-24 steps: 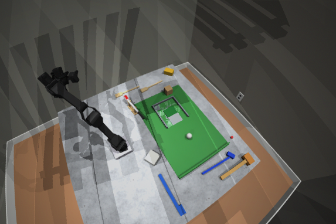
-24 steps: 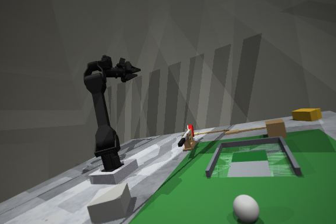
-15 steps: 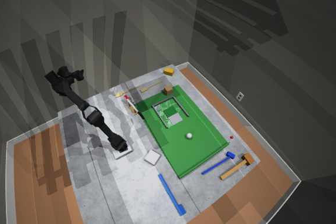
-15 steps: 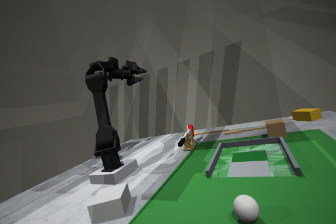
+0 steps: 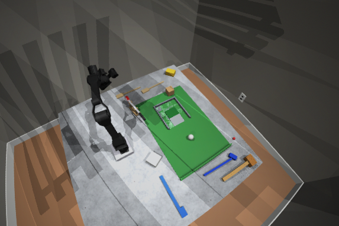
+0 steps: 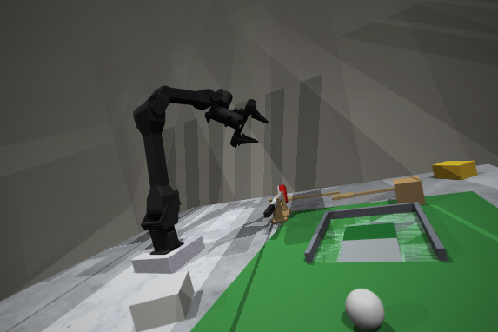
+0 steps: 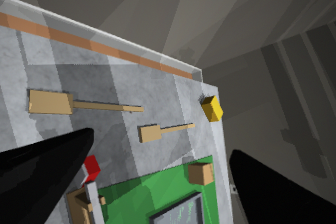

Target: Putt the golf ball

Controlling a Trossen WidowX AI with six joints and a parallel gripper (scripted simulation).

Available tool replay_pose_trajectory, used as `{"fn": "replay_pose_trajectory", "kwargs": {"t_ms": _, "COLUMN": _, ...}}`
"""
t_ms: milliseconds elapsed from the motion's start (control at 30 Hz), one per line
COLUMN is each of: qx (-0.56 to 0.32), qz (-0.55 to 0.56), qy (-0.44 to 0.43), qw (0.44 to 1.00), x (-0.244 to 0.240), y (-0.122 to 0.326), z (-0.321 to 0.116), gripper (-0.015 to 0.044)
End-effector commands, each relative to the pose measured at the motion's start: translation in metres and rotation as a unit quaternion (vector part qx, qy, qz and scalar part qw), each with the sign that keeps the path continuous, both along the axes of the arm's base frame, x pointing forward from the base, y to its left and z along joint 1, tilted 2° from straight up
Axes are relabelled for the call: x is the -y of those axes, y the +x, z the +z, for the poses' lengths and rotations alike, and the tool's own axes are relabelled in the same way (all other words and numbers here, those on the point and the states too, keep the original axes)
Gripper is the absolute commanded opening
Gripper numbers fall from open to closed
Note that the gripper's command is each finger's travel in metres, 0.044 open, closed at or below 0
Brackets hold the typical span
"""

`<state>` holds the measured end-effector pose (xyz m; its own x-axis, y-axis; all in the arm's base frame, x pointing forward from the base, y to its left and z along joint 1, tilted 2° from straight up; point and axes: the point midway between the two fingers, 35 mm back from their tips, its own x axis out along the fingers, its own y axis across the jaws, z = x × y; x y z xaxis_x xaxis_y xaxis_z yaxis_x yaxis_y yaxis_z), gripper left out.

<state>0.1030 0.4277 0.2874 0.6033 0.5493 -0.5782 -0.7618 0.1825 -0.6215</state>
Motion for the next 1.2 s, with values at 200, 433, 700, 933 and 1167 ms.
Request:
{"fn": "replay_pose_trajectory", "kwargs": {"t_ms": 200, "qx": -0.089, "qz": 0.048, "qy": -0.2, "qw": 0.975, "x": 0.094, "y": 0.106, "z": -0.096, "gripper": 0.044}}
{"fn": "replay_pose_trajectory", "kwargs": {"t_ms": 433, "qx": -0.215, "qz": 0.107, "qy": -0.257, "qw": 0.936, "x": 0.187, "y": 0.132, "z": -0.158, "gripper": 0.044}}
{"fn": "replay_pose_trajectory", "kwargs": {"t_ms": 700, "qx": -0.316, "qz": 0.155, "qy": -0.218, "qw": 0.91, "x": 0.25, "y": 0.123, "z": -0.191, "gripper": 0.044}}
{"fn": "replay_pose_trajectory", "kwargs": {"t_ms": 933, "qx": -0.316, "qz": 0.155, "qy": -0.218, "qw": 0.91, "x": 0.249, "y": 0.122, "z": -0.192, "gripper": 0.044}}
{"fn": "replay_pose_trajectory", "kwargs": {"t_ms": 1167, "qx": -0.316, "qz": 0.155, "qy": -0.218, "qw": 0.91, "x": 0.248, "y": 0.122, "z": -0.214, "gripper": 0.044}}
